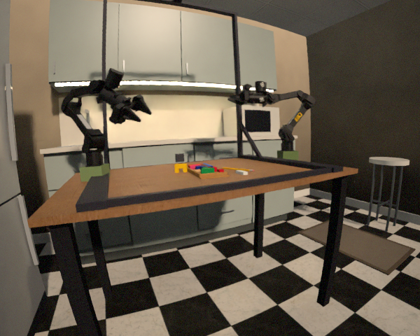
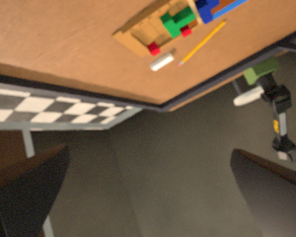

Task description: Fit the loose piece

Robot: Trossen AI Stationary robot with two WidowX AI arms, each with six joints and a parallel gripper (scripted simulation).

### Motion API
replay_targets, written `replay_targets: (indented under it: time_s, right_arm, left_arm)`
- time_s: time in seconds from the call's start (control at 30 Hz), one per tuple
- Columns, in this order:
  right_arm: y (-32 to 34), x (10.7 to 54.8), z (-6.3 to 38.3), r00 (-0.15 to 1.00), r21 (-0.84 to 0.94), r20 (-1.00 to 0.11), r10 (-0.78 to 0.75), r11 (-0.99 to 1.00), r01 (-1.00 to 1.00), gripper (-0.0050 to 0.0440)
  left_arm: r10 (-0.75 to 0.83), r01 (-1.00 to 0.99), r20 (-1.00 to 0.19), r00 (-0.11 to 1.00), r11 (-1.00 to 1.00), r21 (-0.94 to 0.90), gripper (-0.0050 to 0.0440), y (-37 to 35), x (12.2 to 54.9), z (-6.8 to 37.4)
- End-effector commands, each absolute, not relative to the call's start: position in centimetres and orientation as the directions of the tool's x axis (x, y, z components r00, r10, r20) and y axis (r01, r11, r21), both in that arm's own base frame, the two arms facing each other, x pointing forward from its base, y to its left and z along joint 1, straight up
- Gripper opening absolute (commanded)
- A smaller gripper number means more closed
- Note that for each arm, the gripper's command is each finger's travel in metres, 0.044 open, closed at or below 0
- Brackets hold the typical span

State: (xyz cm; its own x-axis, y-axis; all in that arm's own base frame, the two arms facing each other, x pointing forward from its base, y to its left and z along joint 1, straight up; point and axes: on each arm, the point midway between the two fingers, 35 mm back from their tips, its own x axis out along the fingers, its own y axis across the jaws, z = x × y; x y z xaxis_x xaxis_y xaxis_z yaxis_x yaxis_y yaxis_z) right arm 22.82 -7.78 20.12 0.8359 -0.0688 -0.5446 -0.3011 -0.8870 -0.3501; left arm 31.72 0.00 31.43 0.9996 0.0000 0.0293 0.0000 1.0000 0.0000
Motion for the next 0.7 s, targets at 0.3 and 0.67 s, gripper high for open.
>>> replay_targets:
  time_s: [0.3,0.67]
  right_arm:
    - [-7.82,22.88,20.73,0.843,-0.346,-0.532,-0.074,-0.890,-0.296,0.0440]
    - [-7.83,23.10,21.10,0.843,-0.361,-0.533,-0.073,-0.882,-0.304,0.0368]
  left_arm:
    - [0.000,0.000,0.050,0.999,1.000,0.000,0.0440,0.00,31.57,32.29]
    - [0.014,-0.014,0.041,0.999,1.000,-0.001,0.0440,0.42,31.93,32.47]
